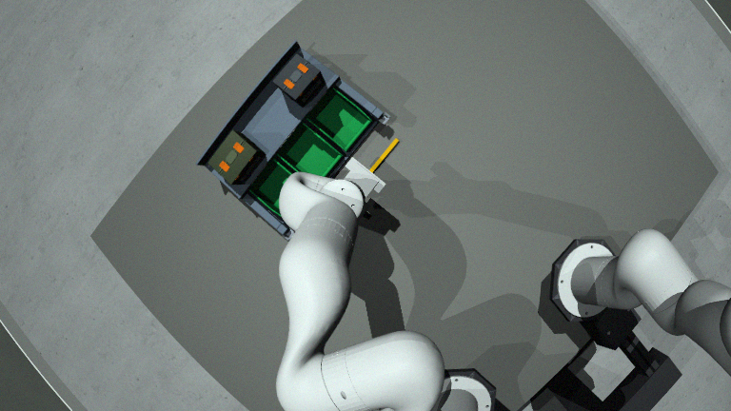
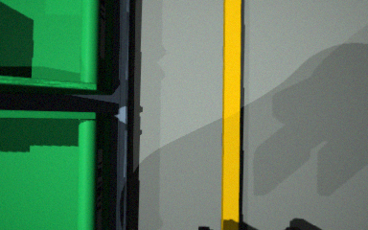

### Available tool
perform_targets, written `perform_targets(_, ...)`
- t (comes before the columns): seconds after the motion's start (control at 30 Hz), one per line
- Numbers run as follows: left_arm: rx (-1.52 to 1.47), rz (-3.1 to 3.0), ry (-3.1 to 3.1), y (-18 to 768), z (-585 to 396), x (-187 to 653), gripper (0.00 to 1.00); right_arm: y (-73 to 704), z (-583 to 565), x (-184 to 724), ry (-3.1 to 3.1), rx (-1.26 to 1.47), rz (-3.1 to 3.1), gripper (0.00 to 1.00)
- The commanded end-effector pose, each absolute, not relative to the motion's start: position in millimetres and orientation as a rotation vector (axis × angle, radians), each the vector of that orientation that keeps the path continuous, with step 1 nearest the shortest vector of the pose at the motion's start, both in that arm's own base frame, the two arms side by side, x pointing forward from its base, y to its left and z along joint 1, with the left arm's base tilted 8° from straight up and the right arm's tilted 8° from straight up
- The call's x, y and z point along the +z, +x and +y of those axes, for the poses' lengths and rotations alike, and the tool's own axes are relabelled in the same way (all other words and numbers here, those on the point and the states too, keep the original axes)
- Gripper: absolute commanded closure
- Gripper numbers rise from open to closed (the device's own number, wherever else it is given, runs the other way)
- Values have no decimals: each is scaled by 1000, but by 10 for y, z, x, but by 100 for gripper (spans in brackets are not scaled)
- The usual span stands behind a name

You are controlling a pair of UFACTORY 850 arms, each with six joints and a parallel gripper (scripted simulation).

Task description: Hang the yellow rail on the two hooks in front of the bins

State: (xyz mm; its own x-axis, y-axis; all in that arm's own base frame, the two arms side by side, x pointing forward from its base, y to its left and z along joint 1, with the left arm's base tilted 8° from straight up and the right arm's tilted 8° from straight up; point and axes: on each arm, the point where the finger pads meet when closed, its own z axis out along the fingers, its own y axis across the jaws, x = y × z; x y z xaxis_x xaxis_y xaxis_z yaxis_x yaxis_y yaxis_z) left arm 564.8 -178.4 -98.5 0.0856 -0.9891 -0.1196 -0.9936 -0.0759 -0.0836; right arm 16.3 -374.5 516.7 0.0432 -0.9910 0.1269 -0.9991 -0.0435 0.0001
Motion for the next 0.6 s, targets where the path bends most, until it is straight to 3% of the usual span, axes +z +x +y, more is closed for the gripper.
perform_targets(0.0, 44, 2031, -2203, 5664, -1781, -1039, 61, 163, -3748, 5177, 2202, 143, -2109, 0)
perform_targets(0.57, 44, 2031, -2203, 5679, -1756, -1235, 61, 163, -3748, 5177, 2202, 143, -2109, 0)
